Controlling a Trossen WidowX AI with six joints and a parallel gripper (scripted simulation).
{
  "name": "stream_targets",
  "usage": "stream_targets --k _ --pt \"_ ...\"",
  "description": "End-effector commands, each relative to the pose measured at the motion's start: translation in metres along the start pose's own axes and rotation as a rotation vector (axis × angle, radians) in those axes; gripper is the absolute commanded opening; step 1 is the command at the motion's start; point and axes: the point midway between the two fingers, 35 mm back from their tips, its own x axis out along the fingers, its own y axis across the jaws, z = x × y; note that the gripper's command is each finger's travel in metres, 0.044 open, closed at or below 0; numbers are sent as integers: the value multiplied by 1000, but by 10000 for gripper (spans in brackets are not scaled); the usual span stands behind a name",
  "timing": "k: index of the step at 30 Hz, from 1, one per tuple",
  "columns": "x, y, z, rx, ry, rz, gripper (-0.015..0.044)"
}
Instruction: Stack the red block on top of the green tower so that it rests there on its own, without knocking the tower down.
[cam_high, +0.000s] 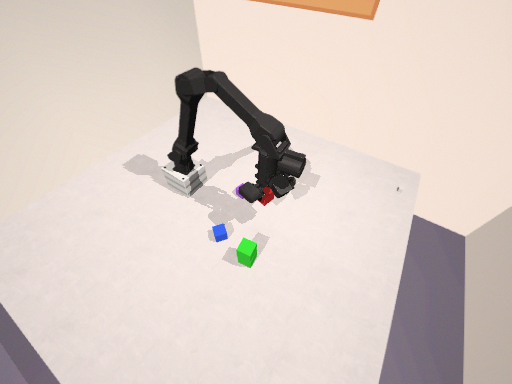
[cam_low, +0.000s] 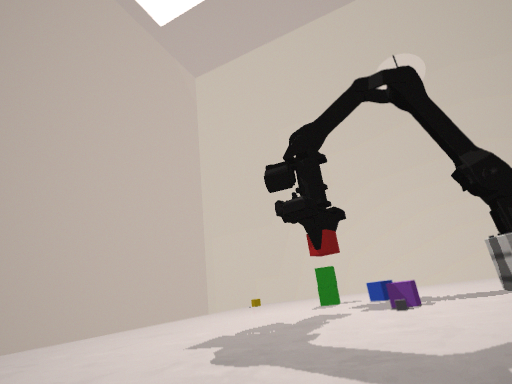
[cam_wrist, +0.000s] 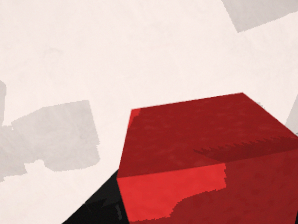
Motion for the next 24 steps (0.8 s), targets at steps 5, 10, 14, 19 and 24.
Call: stream_targets --k 5,10,14,19,24 --pt "-7 0 0 -4 -4 -3 0" --pt "-8 -16 16 -4 -5 -6 0" --pt "-9 -38 33 -4 -6 -8 0" --pt "-9 -66 51 7 -8 -9 0" --pt "-9 -96 66 17 -11 -9 0"
